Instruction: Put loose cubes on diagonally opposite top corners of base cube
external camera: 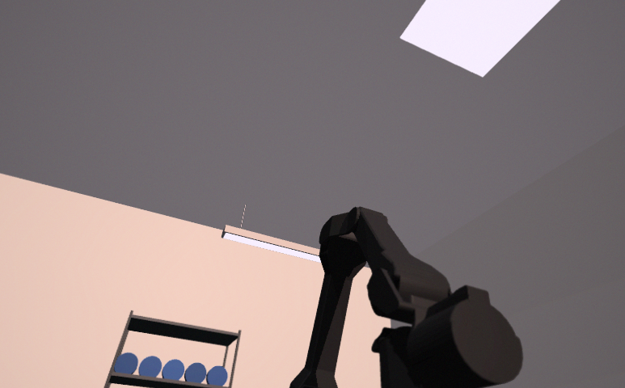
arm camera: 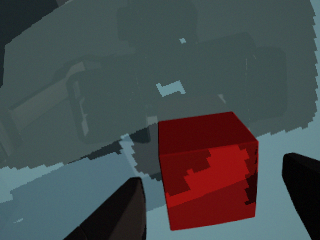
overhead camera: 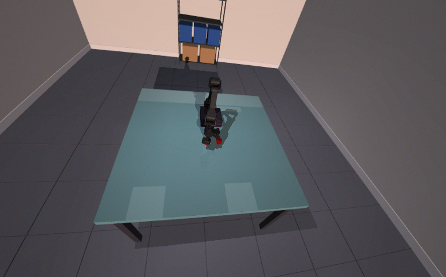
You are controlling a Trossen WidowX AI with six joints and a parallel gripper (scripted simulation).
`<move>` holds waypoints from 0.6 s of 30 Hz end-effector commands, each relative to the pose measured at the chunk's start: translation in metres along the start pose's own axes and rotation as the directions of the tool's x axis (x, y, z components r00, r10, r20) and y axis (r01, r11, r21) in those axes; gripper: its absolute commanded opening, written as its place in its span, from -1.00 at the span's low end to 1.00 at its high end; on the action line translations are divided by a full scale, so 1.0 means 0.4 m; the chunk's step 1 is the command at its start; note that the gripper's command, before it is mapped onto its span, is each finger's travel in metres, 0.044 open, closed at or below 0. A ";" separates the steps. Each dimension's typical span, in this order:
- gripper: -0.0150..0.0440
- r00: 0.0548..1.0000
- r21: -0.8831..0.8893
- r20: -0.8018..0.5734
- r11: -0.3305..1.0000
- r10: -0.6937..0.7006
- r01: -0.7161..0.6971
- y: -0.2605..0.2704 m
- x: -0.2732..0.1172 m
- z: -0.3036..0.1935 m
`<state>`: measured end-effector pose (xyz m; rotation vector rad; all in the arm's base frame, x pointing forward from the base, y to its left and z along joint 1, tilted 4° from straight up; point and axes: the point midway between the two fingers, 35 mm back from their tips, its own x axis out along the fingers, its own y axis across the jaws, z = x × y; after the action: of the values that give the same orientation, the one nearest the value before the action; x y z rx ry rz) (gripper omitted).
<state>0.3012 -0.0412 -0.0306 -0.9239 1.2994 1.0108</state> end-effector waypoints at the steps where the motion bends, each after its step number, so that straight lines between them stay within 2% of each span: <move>1: 0.41 1.000 0.004 -0.005 1.000 0.008 -0.008 0.006 0.022 -0.002; 3: 0.41 1.000 0.004 -0.005 1.000 0.008 -0.008 0.006 0.025 -0.002; 9: -0.13 1.000 0.004 -0.005 1.000 0.008 -0.008 0.006 0.025 -0.002; 18: -0.14 1.000 0.003 -0.005 1.000 0.008 -0.008 -0.001 -0.008 -0.001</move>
<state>0.2983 -0.0402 -0.0359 -0.9152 1.3112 1.0216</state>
